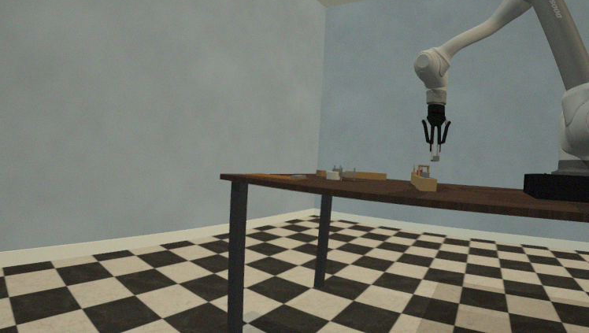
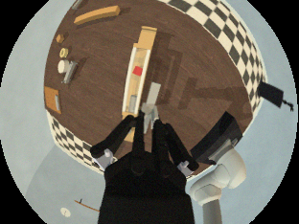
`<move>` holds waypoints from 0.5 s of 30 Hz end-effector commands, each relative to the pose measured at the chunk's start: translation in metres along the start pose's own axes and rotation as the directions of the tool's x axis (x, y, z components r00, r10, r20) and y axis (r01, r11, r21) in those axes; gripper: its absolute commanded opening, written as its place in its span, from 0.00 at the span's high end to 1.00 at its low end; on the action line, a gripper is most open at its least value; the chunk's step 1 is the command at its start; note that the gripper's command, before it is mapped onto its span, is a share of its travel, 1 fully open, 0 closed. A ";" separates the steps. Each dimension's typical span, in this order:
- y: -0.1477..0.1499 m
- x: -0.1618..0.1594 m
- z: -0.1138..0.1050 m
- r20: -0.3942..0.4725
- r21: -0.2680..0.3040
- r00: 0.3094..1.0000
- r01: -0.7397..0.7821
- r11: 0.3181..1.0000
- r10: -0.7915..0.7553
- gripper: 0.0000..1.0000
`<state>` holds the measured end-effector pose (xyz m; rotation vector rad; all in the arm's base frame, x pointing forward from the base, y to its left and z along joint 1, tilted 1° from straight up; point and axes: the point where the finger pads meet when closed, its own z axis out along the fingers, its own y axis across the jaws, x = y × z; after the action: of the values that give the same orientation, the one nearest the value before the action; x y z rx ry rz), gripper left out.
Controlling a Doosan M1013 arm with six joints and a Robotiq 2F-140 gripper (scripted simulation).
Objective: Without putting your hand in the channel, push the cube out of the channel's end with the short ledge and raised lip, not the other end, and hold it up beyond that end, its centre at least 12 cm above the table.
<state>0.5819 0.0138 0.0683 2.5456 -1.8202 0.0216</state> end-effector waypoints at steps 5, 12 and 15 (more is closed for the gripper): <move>-0.022 -0.117 0.000 -0.002 0.000 0.999 0.034 0.999 -0.034 1.00; -0.037 -0.201 0.027 -0.002 0.000 0.999 0.034 0.999 -0.034 1.00; -0.043 -0.224 0.040 -0.002 0.000 0.999 0.034 0.999 -0.034 1.00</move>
<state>0.5507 0.1995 0.0440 2.5806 -1.7739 0.0158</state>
